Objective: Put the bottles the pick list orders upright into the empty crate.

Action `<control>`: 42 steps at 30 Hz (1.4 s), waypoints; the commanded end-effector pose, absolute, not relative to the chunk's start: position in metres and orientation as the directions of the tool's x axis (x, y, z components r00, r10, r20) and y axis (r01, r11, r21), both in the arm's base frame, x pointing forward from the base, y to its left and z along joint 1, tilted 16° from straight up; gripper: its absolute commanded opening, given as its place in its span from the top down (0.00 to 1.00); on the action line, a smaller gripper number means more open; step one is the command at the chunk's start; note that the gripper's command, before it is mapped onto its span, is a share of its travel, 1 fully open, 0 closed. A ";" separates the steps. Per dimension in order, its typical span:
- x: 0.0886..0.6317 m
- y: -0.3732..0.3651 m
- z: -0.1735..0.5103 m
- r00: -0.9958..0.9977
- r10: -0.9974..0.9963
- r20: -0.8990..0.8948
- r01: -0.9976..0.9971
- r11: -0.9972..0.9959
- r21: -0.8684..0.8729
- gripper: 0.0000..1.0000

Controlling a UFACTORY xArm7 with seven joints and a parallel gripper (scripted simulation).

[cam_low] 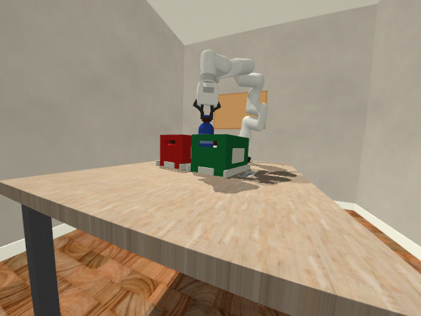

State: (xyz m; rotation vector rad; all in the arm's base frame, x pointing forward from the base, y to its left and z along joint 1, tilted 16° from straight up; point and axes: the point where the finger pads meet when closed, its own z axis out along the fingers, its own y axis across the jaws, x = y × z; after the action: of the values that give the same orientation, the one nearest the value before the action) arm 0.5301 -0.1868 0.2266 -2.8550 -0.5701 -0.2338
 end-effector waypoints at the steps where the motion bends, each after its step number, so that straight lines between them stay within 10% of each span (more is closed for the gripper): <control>1: 0.531 -0.187 0.225 0.912 0.358 0.201 0.394 -0.902 -0.178 1.00; 42: 0.536 -0.179 0.191 0.912 0.358 0.201 0.394 -0.902 -0.179 1.00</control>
State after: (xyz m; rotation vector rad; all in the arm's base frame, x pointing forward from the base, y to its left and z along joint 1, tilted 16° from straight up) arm 0.5342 -0.1776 0.1909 -2.8548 -0.5701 -0.2335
